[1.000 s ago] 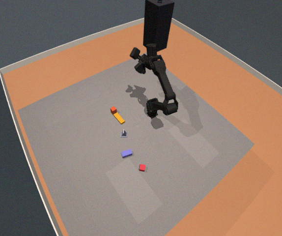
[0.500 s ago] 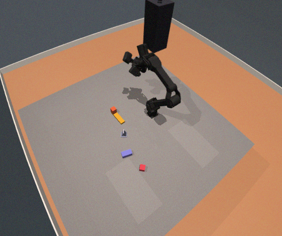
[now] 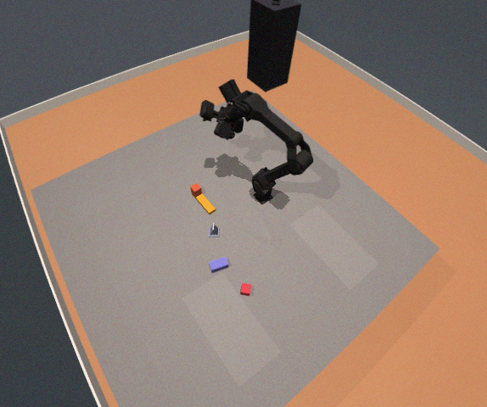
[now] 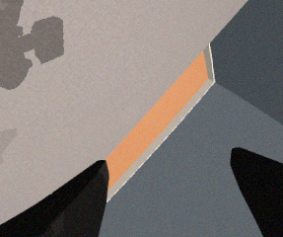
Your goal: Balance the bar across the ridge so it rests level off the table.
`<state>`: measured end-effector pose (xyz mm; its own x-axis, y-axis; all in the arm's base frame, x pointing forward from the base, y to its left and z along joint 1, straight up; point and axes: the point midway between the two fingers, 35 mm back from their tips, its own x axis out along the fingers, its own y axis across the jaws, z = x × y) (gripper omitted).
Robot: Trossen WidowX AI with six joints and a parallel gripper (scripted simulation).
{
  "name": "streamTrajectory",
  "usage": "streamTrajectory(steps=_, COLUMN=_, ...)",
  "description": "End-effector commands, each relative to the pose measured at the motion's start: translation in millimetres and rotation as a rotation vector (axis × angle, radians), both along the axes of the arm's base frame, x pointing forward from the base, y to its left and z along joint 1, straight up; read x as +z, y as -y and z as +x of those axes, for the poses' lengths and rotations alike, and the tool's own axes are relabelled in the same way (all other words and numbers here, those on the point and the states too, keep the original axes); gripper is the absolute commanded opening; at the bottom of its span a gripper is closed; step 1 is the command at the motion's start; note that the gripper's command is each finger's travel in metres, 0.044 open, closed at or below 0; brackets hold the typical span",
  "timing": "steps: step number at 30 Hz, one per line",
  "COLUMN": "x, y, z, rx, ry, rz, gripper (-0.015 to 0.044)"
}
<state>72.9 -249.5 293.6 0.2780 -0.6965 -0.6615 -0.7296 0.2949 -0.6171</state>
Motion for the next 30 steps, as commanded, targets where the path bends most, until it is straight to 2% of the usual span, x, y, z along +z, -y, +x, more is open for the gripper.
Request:
streamTrajectory(steps=1, x=-11, y=-2, z=16, rx=0.044, ry=-0.008, rz=0.063, gripper=0.0315)
streamTrajectory(steps=30, x=-80, y=-50, z=111, rx=0.356, ry=-0.185, rz=0.409, gripper=0.0315)
